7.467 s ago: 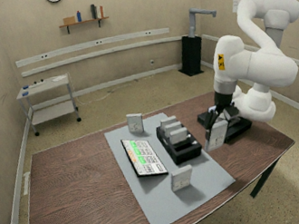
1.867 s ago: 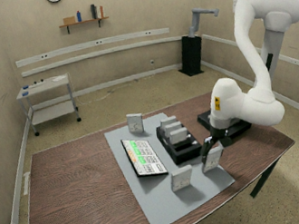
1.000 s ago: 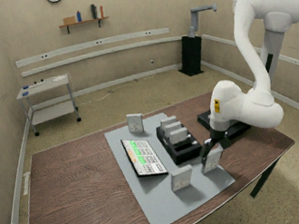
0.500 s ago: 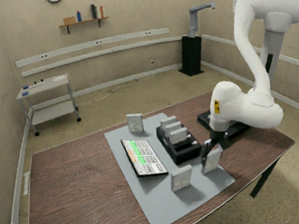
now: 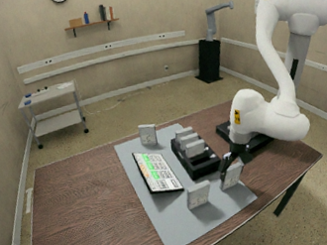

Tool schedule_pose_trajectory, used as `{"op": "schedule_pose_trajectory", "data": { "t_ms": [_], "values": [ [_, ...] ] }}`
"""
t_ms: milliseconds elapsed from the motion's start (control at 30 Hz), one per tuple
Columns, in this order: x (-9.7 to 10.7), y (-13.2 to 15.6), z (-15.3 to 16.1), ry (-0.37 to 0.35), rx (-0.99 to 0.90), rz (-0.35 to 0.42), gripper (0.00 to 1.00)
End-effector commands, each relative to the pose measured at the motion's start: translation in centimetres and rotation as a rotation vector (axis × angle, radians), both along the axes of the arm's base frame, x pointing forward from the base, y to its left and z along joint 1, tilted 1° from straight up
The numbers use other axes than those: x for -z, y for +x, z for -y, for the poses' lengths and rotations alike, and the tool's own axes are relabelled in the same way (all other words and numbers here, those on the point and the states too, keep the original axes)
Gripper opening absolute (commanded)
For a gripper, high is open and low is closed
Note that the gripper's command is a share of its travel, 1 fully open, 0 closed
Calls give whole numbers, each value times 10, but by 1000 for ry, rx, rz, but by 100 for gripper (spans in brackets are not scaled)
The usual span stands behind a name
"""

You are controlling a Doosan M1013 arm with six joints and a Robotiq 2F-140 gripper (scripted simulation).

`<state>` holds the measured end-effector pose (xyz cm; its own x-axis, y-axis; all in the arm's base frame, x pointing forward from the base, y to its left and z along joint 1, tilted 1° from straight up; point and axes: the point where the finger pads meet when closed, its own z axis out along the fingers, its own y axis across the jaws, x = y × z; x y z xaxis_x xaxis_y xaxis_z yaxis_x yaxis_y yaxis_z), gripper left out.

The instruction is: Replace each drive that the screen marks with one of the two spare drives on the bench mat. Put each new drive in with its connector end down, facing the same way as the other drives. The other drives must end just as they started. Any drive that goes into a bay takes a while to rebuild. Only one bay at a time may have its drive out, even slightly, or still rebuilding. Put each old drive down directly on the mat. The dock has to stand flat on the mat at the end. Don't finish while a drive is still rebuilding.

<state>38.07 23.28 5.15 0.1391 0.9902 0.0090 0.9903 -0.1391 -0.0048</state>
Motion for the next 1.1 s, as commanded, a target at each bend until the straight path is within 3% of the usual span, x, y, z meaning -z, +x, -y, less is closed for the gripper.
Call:
{"op": "schedule_pose_trajectory", "data": {
  "t_ms": [0,233,267,1067],
  "values": [
    [0,0,0,1,0,1,10],
    [0,0,0,1,0,1,10],
    [0,0,0,1,0,1,89],
    [0,0,0,1,0,1,89]
  ]
}}
